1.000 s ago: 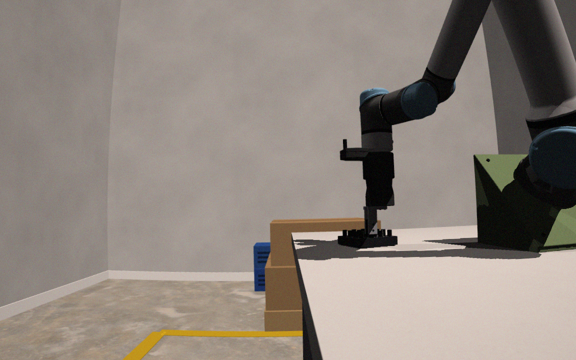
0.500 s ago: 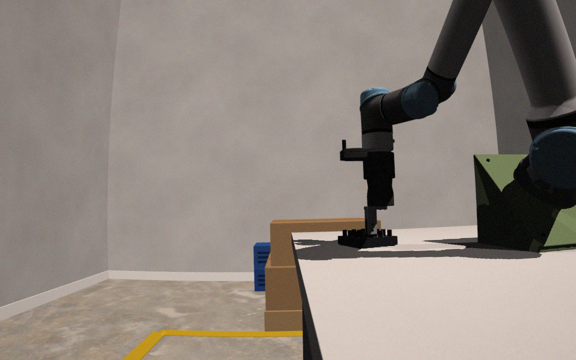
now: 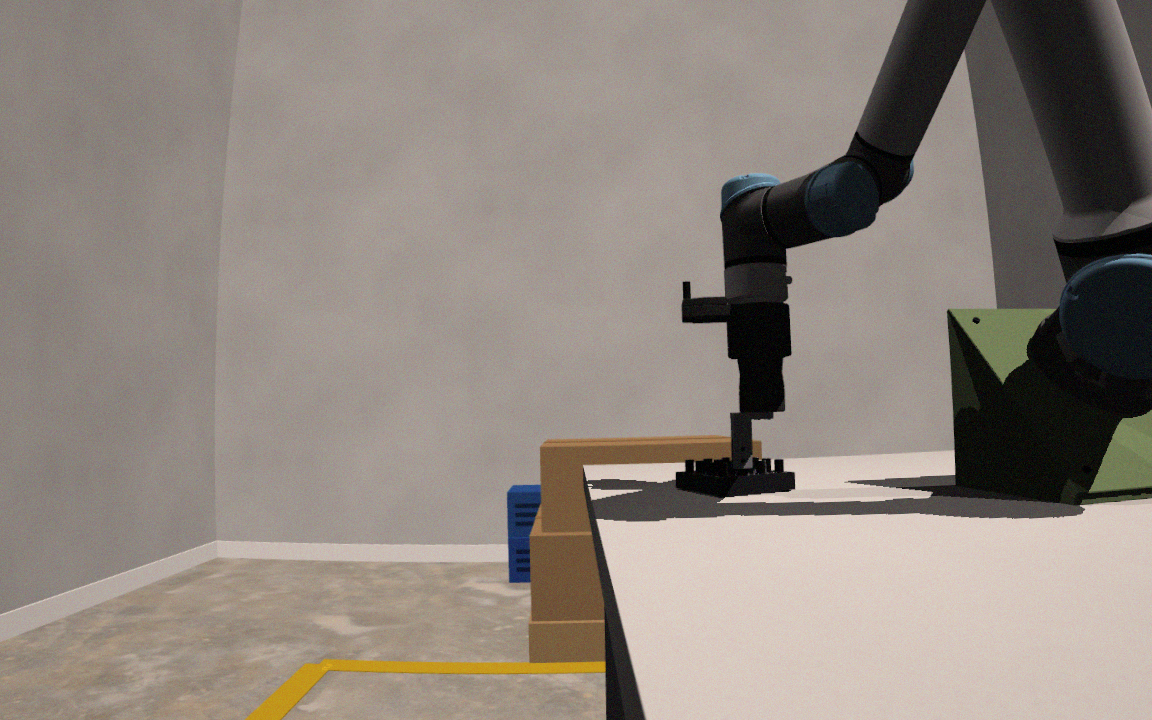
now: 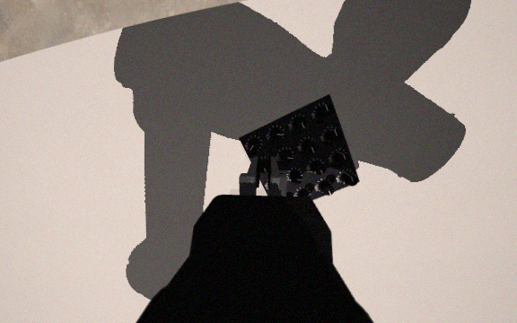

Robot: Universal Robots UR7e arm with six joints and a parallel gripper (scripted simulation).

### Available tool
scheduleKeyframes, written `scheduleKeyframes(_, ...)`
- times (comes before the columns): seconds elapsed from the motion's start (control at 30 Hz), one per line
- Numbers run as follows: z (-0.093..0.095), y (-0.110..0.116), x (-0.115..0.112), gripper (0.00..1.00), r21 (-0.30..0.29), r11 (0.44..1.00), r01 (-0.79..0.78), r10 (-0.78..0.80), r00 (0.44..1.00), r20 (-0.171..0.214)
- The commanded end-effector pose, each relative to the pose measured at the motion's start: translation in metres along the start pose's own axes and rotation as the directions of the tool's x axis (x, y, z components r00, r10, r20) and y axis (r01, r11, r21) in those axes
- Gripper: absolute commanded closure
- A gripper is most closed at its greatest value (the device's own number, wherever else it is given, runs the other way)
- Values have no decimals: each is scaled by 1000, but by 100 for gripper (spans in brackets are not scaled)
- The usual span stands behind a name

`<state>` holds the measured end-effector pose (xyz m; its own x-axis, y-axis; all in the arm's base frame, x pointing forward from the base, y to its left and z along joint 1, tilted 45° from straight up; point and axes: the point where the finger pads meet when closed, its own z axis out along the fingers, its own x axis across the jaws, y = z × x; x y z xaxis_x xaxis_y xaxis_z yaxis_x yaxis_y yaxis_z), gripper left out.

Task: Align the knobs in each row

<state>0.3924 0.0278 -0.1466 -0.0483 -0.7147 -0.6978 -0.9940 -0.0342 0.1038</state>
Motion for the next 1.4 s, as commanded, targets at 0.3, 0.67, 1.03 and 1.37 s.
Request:
scheduleKeyframes(0.3,2,1,-2,70,-2,963,-270,270,963,-1)
scheduleKeyframes(0.67,1,1,-2,70,-1,875,-485,485,875,-1)
scheduleKeyframes(1.03,0,-1,-1,70,2,778,-629,629,778,-2)
scheduleKeyframes(1.37,0,-1,-1,70,3,689,-725,725,689,-2)
